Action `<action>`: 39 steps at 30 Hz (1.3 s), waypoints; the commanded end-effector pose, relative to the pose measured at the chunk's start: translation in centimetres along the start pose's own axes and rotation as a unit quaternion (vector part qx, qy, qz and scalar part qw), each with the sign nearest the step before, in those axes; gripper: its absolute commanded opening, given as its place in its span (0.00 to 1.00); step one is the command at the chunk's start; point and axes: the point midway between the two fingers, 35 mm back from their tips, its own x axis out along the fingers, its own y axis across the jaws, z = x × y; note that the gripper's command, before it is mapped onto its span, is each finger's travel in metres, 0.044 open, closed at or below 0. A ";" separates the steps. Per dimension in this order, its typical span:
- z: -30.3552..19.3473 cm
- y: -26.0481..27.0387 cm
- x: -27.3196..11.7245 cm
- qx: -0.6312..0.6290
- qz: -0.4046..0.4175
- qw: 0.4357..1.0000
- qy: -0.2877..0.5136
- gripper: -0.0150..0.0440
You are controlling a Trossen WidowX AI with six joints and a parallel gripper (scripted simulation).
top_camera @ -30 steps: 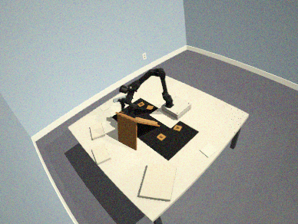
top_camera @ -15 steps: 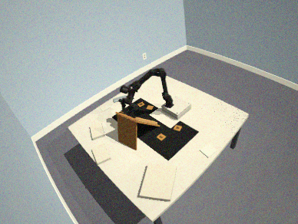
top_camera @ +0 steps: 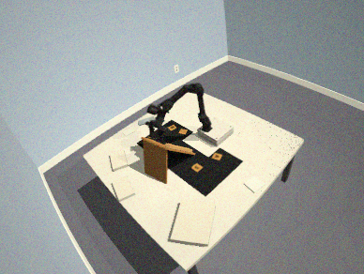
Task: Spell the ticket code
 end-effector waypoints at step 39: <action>0.1 2.0 0.0 0.001 -0.001 1.000 -0.001 0.25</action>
